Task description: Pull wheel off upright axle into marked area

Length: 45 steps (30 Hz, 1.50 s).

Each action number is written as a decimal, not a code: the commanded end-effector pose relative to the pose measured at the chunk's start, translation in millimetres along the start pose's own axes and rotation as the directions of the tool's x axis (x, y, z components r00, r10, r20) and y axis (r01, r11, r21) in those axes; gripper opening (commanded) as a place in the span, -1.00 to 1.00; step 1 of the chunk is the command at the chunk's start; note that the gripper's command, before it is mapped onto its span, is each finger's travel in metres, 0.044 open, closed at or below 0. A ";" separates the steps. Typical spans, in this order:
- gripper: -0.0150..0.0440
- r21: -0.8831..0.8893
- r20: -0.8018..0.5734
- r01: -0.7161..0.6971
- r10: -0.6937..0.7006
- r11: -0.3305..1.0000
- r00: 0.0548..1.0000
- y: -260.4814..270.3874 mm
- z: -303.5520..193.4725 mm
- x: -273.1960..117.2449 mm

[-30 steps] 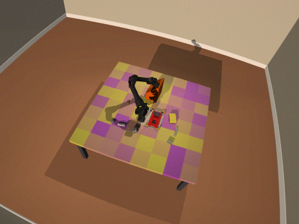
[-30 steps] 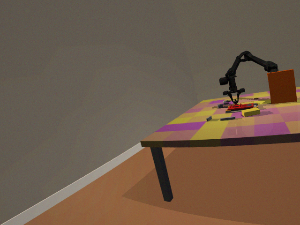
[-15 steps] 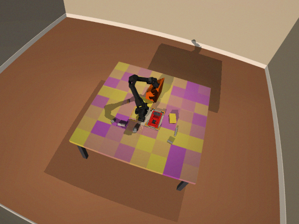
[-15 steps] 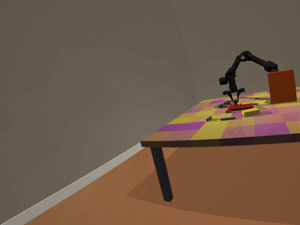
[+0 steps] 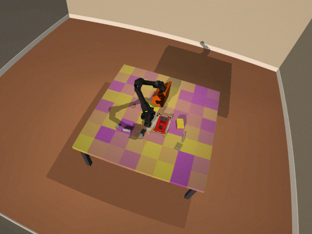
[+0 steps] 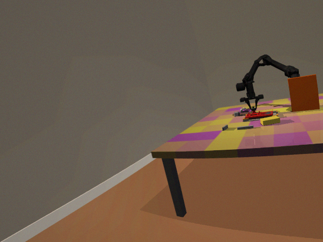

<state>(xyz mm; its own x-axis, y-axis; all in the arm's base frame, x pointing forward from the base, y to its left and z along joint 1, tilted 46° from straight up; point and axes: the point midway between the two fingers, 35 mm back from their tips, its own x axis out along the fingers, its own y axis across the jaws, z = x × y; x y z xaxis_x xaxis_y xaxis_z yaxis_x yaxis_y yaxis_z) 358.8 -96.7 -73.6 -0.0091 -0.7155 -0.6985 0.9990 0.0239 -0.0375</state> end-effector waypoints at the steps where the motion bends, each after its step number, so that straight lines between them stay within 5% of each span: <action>1: -0.49 -0.002 0.000 -0.003 0.003 1.000 1.000 0.1 -0.6 -4.8; 45: -0.49 -0.005 0.002 -0.007 0.007 1.000 1.000 0.2 -0.9 -19.5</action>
<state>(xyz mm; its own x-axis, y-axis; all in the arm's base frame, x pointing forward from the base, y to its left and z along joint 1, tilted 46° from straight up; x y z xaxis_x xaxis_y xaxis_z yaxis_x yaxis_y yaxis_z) 358.6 -84.6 -62.5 -0.0055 -0.7158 -0.6983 0.9988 0.0306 -0.0392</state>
